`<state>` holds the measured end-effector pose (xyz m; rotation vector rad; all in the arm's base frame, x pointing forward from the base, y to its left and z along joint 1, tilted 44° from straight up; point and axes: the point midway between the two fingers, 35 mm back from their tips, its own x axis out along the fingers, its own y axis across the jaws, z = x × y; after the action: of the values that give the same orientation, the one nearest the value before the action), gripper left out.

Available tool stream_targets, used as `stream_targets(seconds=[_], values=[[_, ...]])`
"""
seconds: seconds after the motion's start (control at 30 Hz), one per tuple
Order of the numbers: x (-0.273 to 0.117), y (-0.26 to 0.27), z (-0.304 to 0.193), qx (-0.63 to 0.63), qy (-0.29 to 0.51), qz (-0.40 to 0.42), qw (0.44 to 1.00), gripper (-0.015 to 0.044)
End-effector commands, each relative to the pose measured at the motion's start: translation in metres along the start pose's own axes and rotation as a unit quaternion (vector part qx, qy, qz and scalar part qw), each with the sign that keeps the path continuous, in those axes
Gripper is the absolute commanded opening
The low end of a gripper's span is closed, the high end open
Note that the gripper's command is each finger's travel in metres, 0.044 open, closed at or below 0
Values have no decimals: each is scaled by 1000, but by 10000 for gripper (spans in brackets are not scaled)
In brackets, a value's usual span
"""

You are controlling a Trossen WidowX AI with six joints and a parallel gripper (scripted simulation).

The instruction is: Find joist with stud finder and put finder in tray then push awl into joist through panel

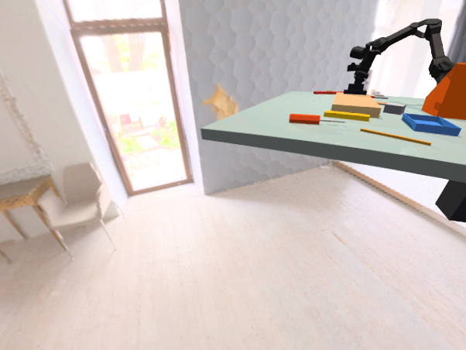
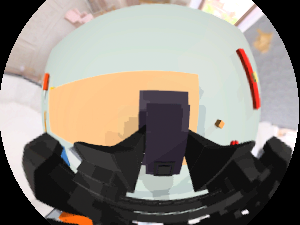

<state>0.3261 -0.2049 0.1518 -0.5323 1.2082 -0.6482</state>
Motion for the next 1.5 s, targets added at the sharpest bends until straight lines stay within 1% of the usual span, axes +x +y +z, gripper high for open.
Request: stream_targets(seconds=[0.0,0.53,0.67,0.77,1.13,1.47], values=[[-8,0,4,1,-1,0,1000,0],[-91,-4,27,5,1,-2,1000,0],[-95,-4,27,5,1,-3,1000,0],[-94,5,31,-7,-1,5,1000,0],[-95,108,57,-127,-19,73,989,0],[-105,211,56,-242,-31,128,961,0]])
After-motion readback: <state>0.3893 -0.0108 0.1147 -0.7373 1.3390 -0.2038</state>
